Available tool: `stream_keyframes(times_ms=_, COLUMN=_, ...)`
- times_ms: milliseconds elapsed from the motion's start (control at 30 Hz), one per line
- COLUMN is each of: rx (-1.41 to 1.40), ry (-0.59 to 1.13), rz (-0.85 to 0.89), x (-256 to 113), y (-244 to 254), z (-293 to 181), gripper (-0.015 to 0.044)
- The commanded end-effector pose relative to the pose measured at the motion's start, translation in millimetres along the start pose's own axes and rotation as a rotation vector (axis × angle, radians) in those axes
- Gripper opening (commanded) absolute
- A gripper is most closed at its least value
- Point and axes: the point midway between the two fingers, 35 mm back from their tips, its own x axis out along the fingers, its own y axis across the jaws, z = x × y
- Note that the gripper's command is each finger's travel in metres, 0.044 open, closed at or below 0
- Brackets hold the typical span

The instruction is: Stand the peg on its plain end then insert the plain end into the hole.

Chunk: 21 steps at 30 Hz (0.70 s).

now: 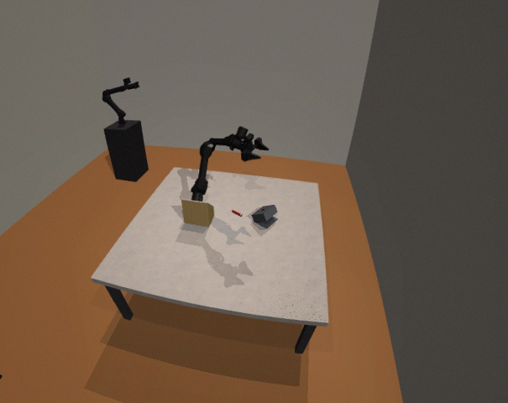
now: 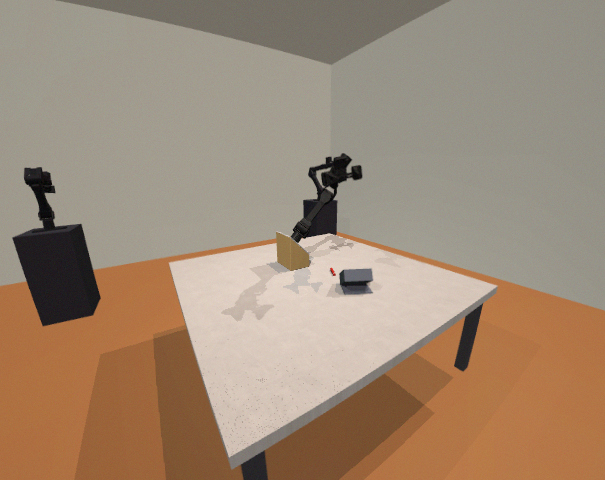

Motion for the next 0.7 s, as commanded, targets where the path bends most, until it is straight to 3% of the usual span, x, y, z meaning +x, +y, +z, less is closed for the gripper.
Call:
stream_keyframes(times_ms=0, rx=-0.018, ry=0.1, rz=-0.017, x=11, y=-7, z=-30, gripper=0.044)
stream_keyframes(times_ms=333, rx=-0.047, ry=0.407, rz=-0.062, x=27, y=-24, z=-124, gripper=0.044)
stream_keyframes(times_ms=667, rx=-0.068, ry=0.741, rz=-0.103, x=18, y=-43, z=-222, gripper=0.044)
